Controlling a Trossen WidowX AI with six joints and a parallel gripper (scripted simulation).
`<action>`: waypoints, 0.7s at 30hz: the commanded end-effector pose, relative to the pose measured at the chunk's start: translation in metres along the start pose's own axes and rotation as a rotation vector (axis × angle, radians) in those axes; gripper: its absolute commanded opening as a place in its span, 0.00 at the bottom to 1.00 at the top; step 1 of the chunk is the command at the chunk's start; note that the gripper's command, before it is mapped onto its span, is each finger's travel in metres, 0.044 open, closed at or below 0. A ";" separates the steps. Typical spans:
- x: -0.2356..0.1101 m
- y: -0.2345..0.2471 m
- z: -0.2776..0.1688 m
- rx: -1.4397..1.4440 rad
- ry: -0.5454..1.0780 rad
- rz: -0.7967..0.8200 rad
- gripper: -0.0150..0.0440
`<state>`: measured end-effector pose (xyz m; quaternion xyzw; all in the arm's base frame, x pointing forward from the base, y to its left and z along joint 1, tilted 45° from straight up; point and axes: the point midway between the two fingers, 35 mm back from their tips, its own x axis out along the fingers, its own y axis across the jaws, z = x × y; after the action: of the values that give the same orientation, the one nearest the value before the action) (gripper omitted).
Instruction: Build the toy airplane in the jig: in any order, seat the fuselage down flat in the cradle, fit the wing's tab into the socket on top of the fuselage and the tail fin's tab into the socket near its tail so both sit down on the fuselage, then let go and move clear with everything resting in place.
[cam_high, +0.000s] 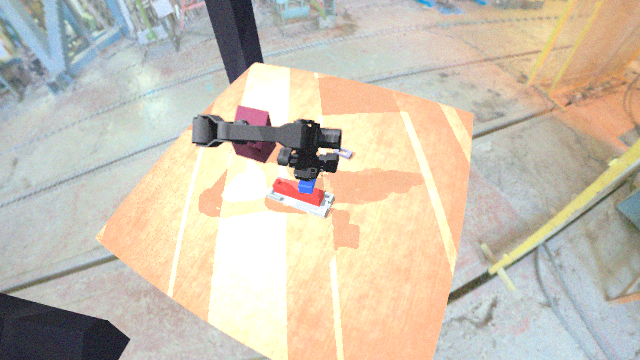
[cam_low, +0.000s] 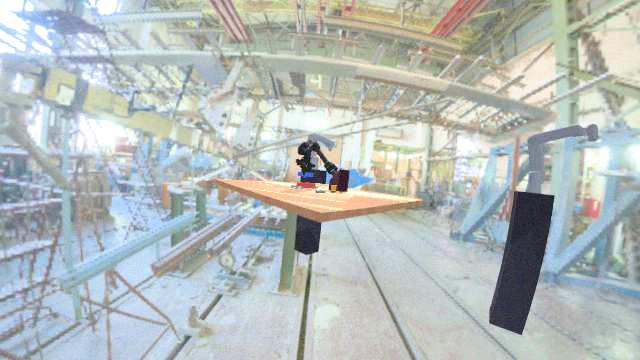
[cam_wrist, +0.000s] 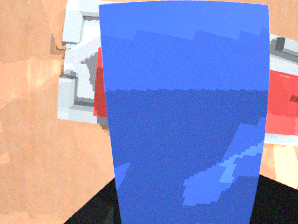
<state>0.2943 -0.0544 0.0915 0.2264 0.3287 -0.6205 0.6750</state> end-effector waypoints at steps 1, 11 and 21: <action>0.004 -0.010 0.009 0.074 -0.010 -0.002 0.25; 0.008 -0.022 0.019 0.173 -0.018 -0.005 0.39; 0.008 -0.022 0.019 0.173 -0.018 -0.005 0.58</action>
<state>0.2758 -0.0755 0.1008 0.2769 0.2722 -0.6495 0.6537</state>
